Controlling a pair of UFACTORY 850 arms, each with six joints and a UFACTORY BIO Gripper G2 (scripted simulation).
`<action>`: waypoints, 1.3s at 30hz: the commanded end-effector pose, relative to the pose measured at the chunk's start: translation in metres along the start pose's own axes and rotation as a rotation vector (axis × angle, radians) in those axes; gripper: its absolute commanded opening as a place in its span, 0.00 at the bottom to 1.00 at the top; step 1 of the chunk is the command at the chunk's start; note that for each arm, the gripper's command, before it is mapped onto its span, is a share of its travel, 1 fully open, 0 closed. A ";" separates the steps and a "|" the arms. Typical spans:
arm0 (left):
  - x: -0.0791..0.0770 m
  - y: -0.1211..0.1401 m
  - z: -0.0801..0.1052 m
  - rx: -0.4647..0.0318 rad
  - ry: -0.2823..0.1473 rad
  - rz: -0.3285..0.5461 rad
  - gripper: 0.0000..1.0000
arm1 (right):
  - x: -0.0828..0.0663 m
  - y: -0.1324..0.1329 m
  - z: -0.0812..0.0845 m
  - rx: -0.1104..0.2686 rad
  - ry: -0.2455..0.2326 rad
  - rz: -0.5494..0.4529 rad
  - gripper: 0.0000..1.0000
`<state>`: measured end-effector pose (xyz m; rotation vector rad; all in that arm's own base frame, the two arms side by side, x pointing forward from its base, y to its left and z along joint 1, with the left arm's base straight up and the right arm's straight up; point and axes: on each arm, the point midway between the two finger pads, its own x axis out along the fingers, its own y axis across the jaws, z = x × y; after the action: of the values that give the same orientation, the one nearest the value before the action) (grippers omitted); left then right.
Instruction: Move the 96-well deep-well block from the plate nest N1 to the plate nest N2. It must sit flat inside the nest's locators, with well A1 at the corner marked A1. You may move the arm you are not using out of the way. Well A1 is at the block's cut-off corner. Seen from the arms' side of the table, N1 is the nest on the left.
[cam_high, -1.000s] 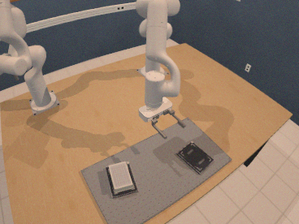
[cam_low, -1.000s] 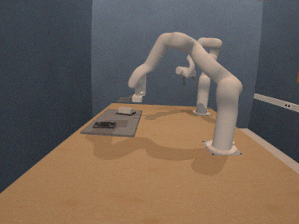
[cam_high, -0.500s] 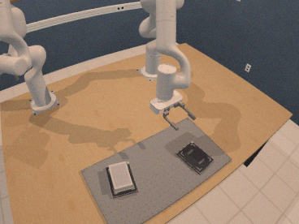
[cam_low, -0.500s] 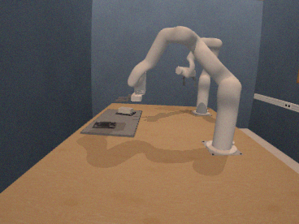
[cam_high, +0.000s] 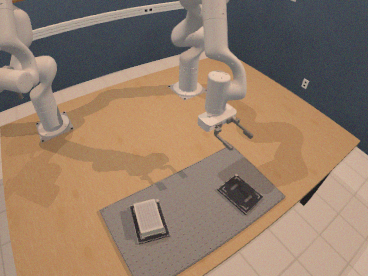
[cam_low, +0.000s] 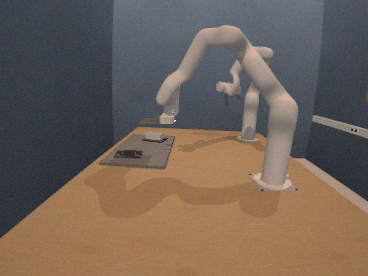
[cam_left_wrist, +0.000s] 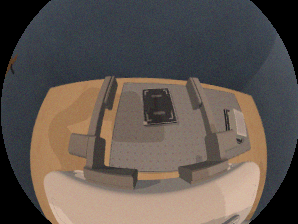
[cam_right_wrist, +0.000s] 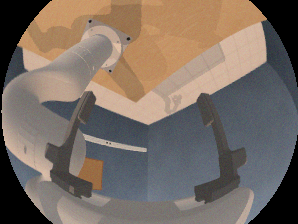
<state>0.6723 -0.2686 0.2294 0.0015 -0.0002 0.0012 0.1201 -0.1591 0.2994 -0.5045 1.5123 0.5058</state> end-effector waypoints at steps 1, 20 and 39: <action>0.001 0.024 0.008 -0.002 -0.002 -0.001 0.37 | 0.000 0.000 0.000 0.000 0.000 -0.001 1.00; 0.004 0.101 0.028 -0.002 -0.002 -0.001 0.37 | 0.000 0.000 0.000 0.000 0.000 -0.001 1.00; 0.006 0.179 0.048 -0.002 -0.002 -0.001 0.37 | 0.000 0.000 0.000 0.000 0.000 -0.001 1.00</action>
<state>0.6770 -0.1013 0.2734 0.0017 -0.0007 0.0020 0.1201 -0.1591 0.2994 -0.5045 1.5123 0.5058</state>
